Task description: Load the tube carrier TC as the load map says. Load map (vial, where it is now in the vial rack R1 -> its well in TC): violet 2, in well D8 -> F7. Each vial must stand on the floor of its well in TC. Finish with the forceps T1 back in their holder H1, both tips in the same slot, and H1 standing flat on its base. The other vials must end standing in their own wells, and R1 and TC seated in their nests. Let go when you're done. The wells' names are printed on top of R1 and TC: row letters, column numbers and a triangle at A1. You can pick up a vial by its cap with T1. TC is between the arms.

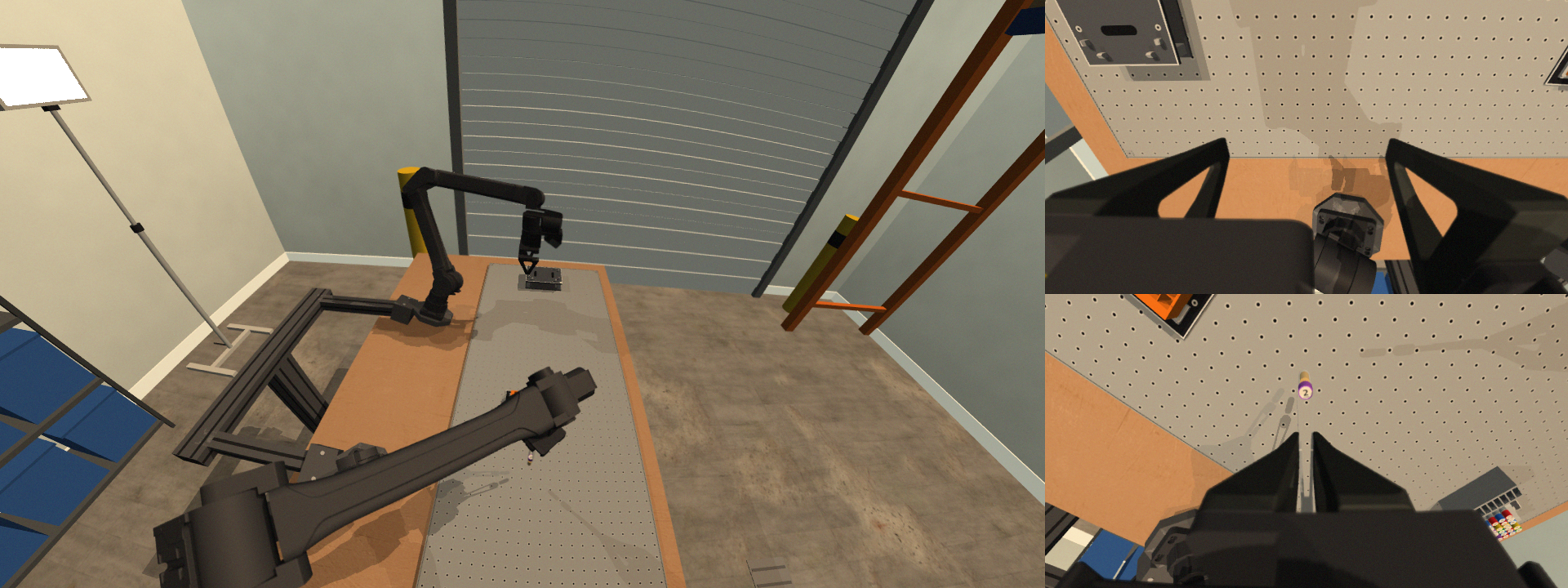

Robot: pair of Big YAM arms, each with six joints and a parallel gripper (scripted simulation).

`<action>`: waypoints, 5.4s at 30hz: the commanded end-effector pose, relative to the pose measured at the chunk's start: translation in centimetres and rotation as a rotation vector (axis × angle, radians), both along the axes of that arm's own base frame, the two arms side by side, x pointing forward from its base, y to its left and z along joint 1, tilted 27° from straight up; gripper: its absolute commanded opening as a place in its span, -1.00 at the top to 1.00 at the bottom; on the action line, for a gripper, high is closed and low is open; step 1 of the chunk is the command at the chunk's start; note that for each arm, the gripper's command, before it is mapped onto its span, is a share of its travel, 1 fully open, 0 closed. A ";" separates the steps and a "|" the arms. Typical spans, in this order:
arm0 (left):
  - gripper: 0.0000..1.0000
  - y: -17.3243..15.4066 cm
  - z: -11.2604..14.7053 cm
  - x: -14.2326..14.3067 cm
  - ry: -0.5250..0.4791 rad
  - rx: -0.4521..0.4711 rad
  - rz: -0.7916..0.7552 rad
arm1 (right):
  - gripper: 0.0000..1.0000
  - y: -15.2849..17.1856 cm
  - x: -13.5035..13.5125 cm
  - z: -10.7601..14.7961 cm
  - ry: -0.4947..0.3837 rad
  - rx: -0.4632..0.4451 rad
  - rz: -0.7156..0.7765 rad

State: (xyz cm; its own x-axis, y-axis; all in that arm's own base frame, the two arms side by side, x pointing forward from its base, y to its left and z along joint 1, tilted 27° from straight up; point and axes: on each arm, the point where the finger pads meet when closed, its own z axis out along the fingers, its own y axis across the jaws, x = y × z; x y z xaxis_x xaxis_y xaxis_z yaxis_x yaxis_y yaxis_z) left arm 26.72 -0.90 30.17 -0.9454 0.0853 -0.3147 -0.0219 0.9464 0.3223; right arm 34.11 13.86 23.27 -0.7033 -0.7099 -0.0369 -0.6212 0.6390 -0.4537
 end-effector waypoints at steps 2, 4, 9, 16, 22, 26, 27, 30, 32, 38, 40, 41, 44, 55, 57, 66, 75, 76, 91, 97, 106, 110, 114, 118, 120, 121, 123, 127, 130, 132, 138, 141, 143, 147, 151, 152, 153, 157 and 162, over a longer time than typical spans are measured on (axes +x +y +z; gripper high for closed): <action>-1.00 -0.2 1.3 0.5 -0.032 -0.010 0.004 | 0.82 2.2 1.3 1.5 -0.047 0.032 -0.002; -1.00 -0.2 1.3 0.5 -0.032 -0.010 0.004 | 0.82 2.4 1.1 1.2 -0.043 0.029 -0.002; -1.00 -0.2 1.3 0.5 -0.032 -0.010 0.004 | 0.82 3.2 1.1 1.0 -0.045 0.031 -0.003; -1.00 -0.2 1.3 0.5 -0.032 -0.010 0.004 | 0.82 4.2 1.1 0.8 -0.050 0.036 -0.002; -1.00 -0.2 1.3 0.5 -0.032 -0.010 0.004 | 0.82 5.1 0.9 0.4 -0.045 0.033 -0.002; -1.00 -0.2 1.3 0.5 -0.032 -0.010 0.004 | 0.82 5.4 0.7 -0.2 -0.036 0.026 -0.005; -1.00 -0.2 1.3 0.5 -0.032 -0.010 0.004 | 0.82 5.7 0.5 -0.4 -0.035 0.025 -0.002; -1.00 -0.2 1.3 0.5 -0.032 -0.010 0.004 | 0.82 6.0 0.7 -0.1 -0.040 0.030 -0.002; -1.00 -0.2 1.3 0.5 -0.032 -0.010 0.004 | 0.82 6.0 0.9 -0.1 -0.045 0.034 -0.012; -1.00 -0.2 1.3 0.5 -0.032 -0.010 0.004 | 0.82 7.1 0.4 -0.9 -0.036 0.028 -0.001; -1.00 -0.2 1.3 0.5 -0.032 -0.010 0.004 | 0.82 7.6 0.5 -0.6 -0.042 0.033 -0.002; -1.00 -0.2 1.3 0.5 -0.032 -0.010 0.004 | 0.82 7.6 0.6 -0.7 -0.041 0.032 -0.008; -1.00 -0.2 1.3 0.5 -0.032 -0.010 0.004 | 0.82 8.1 0.2 -1.2 -0.034 0.027 -0.001; -1.00 -0.2 1.3 0.5 -0.032 -0.010 0.004 | 0.82 9.7 0.2 -1.7 -0.040 0.033 -0.001; -1.00 -0.2 1.3 0.5 -0.032 -0.010 0.004 | 0.82 9.9 0.3 -1.6 -0.040 0.035 -0.006; -1.00 -0.2 1.3 0.5 -0.032 -0.010 0.004 | 0.82 10.6 0.3 -2.2 -0.037 0.031 -0.016; -1.00 -0.2 1.3 0.5 -0.032 -0.010 0.004 | 0.82 12.1 0.0 -2.9 -0.036 0.032 -0.013; -1.00 -0.2 1.3 0.5 -0.032 -0.010 0.004 | 0.82 12.4 0.1 -2.8 -0.037 0.033 -0.012; -1.00 -0.2 1.3 0.5 -0.032 -0.010 0.004 | 0.82 14.7 -0.2 -3.5 -0.040 0.039 -0.008; -1.00 -0.2 1.3 0.5 -0.032 -0.010 0.004 | 0.82 15.6 -0.6 -3.9 -0.035 0.035 -0.001; -1.00 -0.2 1.3 0.5 -0.032 -0.010 0.004 | 0.82 17.0 -0.8 -4.4 -0.035 0.038 0.000; -1.00 -0.2 1.3 0.5 -0.032 -0.010 0.004 | 0.82 17.0 -0.5 -4.6 -0.032 0.033 -0.015; -1.00 -0.2 1.3 0.5 -0.032 -0.010 0.004 | 0.82 17.9 -1.1 -4.8 -0.028 0.030 -0.001; -1.00 -0.2 1.3 0.5 -0.032 -0.010 0.004 | 0.82 18.0 -0.9 -5.0 -0.026 0.027 -0.011; -1.00 -0.2 1.3 0.5 -0.032 -0.010 0.004 | 0.82 18.7 -1.2 -5.2 -0.028 0.032 0.000; -1.00 -0.2 1.3 0.5 -0.032 -0.010 0.004 | 0.82 18.9 -1.2 -5.2 -0.028 0.033 0.000; -1.00 -0.2 1.3 0.5 -0.032 -0.010 0.004 | 0.82 19.2 -1.2 -5.3 -0.028 0.033 0.000; -1.00 -0.2 1.3 0.5 -0.032 -0.010 0.004 | 0.82 19.2 -0.9 -5.6 -0.023 0.028 -0.016; -1.00 -0.2 1.3 0.5 -0.032 -0.010 0.004 | 0.82 21.0 -1.3 -5.9 -0.031 0.060 -0.001; -1.00 -0.2 1.3 0.5 -0.032 -0.010 0.004 | 0.82 21.0 -1.3 -5.9 -0.031 0.060 -0.001; -1.00 -0.2 1.3 0.5 -0.032 -0.010 0.004 | 0.82 22.0 -1.3 -6.5 -0.025 0.048 -0.009; -1.00 -0.2 1.3 0.5 -0.032 -0.010 0.004 | 0.82 22.5 -1.9 -6.7 -0.014 0.037 -0.003; -1.00 -0.2 1.3 0.5 -0.032 -0.010 0.004 | 0.82 22.4 -1.6 -6.8 -0.018 0.032 -0.011; -1.00 -0.2 1.3 0.5 -0.032 -0.010 0.004 | 0.82 23.3 -1.7 -7.0 -0.023 0.037 -0.005; -1.00 -0.2 1.3 0.5 -0.032 -0.010 0.004 | 0.82 20.6 -1.9 -8.5 0.001 -0.023 -0.027; -1.00 -0.2 1.3 0.5 -0.032 -0.010 0.004 | 0.82 20.4 -1.8 -8.1 -0.005 -0.017 -0.029; -1.00 -0.2 1.3 0.5 -0.032 -0.010 0.004 | 0.82 20.3 -1.8 -7.9 -0.006 -0.016 -0.025; -1.00 -0.2 1.3 0.5 -0.032 -0.010 0.004 | 0.82 20.5 -1.6 -7.3 -0.019 0.009 -0.015; -1.00 -0.2 1.3 0.5 -0.032 -0.010 0.004 | 0.82 20.5 -1.7 -7.9 -0.007 -0.008 -0.009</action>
